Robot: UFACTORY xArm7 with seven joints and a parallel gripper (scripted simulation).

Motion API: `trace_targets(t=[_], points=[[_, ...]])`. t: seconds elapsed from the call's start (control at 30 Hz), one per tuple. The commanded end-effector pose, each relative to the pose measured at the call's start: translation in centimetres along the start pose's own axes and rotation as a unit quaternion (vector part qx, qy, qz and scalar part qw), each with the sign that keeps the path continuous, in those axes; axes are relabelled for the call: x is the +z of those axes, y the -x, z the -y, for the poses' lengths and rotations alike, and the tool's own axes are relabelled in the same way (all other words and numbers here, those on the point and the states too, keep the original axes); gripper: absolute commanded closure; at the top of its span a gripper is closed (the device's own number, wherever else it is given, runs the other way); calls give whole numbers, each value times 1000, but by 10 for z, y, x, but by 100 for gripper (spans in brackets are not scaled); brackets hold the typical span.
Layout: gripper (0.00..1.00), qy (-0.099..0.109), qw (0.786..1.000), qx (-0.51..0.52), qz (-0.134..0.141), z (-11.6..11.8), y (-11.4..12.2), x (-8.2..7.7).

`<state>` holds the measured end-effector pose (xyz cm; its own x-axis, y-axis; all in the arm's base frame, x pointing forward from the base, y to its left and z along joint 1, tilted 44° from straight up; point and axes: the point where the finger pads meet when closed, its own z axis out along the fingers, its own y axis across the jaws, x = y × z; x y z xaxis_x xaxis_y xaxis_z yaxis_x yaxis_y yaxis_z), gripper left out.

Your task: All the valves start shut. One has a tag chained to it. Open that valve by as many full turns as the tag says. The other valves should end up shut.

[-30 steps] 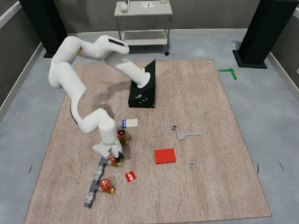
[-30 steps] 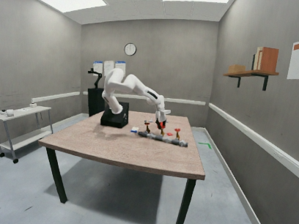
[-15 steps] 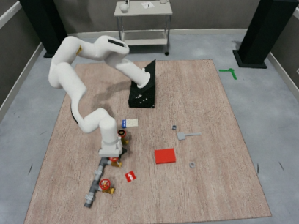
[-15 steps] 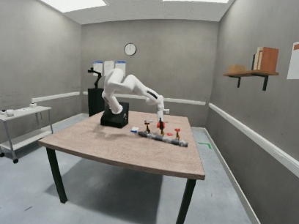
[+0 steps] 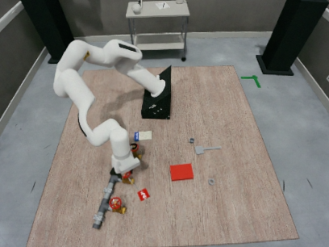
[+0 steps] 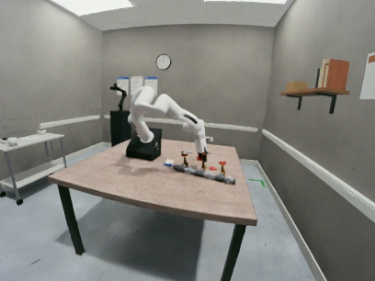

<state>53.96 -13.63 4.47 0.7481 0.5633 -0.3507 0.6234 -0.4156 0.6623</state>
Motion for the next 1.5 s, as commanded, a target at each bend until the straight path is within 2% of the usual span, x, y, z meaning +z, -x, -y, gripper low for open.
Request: trace_targets(t=[0.0,0.23,0.3,0.33,0.5,0.87,0.9,1.47], points=[[100,-14,990,-138,-1,-1,-2,-2],[100,-17,960,-278,-2,-1,-2,-2],[100,-17,960,-278,-2,-1,-2,-2],[100,-22,942,-335,-2,-1,-2,-2],[100,-35,908,-418,-1,-1,-2,-2],[100,-37,905,-424,-1,-1,-2,-2],[0,-37,905,-424,-1,-1,-2,-2],[0,-37,905,-424,-1,-1,-2,-2]])
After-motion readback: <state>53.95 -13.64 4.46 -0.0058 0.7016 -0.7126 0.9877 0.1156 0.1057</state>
